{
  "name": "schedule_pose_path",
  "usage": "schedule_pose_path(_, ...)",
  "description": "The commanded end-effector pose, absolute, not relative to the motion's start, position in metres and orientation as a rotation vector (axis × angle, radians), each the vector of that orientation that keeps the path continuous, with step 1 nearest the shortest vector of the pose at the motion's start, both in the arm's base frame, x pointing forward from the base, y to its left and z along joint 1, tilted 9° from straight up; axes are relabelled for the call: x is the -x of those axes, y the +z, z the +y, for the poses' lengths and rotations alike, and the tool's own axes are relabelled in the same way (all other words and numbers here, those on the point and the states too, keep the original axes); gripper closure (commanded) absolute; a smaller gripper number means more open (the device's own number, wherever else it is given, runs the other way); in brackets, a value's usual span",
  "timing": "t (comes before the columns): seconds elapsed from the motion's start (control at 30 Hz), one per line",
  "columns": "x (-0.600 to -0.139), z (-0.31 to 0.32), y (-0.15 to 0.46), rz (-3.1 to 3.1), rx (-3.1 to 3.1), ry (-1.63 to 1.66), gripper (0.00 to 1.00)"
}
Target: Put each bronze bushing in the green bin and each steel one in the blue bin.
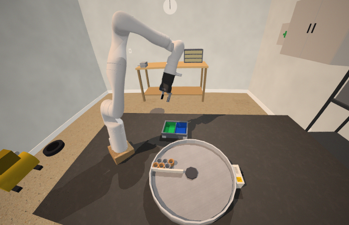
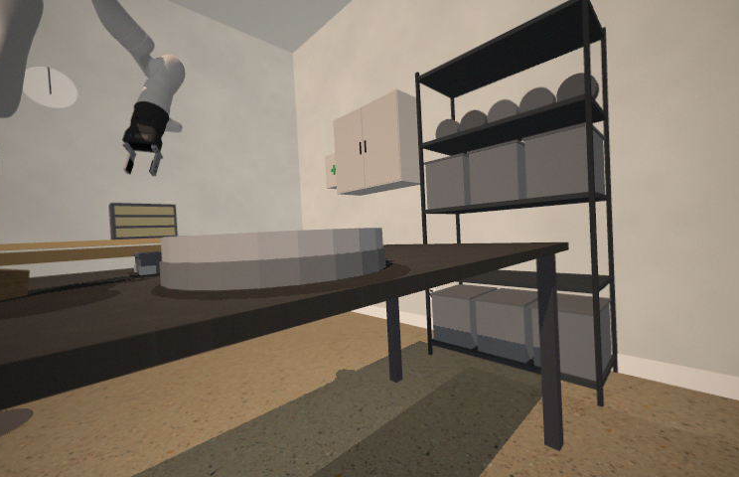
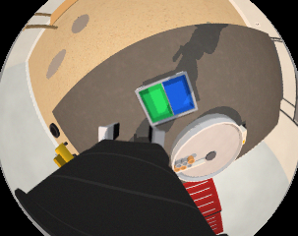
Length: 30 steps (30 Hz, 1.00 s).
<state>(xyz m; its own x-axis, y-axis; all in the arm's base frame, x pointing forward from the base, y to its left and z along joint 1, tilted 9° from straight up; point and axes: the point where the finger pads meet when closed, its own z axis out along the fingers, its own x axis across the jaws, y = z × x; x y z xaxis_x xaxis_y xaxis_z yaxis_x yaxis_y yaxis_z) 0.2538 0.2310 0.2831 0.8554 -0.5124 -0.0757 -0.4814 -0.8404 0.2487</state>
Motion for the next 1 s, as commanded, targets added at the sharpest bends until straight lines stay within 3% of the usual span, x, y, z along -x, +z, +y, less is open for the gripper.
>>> schedule_pose_path(0.0, -0.259, 0.221, 0.290, -0.770, -2.817, -0.206, 0.00)
schedule_pose_path(0.97, -0.335, 0.051, 0.367, -0.770, -2.817, -0.206, 0.00)
